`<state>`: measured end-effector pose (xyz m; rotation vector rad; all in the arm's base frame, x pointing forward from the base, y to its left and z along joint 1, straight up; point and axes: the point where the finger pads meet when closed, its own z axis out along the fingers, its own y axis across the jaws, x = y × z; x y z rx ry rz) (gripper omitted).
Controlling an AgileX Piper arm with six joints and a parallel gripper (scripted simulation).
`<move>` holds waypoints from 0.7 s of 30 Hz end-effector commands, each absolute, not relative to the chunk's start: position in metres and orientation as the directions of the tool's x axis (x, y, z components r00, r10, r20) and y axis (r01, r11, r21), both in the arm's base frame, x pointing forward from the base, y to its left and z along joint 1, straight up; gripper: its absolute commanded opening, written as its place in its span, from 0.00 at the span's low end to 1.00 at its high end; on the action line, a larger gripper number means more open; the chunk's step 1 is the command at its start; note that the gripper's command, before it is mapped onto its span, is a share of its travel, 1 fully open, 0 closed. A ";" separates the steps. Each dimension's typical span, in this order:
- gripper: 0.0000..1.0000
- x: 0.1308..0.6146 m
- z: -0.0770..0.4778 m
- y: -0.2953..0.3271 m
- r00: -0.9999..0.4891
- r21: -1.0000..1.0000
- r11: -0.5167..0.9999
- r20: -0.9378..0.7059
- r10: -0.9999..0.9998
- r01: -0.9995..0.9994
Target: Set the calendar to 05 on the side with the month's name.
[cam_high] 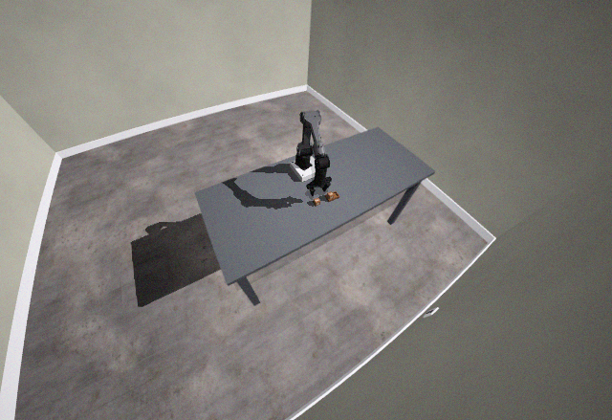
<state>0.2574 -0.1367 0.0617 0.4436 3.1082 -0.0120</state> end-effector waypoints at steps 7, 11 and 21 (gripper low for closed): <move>1.00 0.258 0.062 -0.137 -0.961 -0.007 0.961 -0.005 0.278 0.278; 1.00 0.258 0.062 -0.136 -0.959 -0.007 0.959 -0.006 0.284 0.284; 1.00 0.262 0.062 -0.128 -0.903 -0.006 0.903 -0.007 0.430 0.430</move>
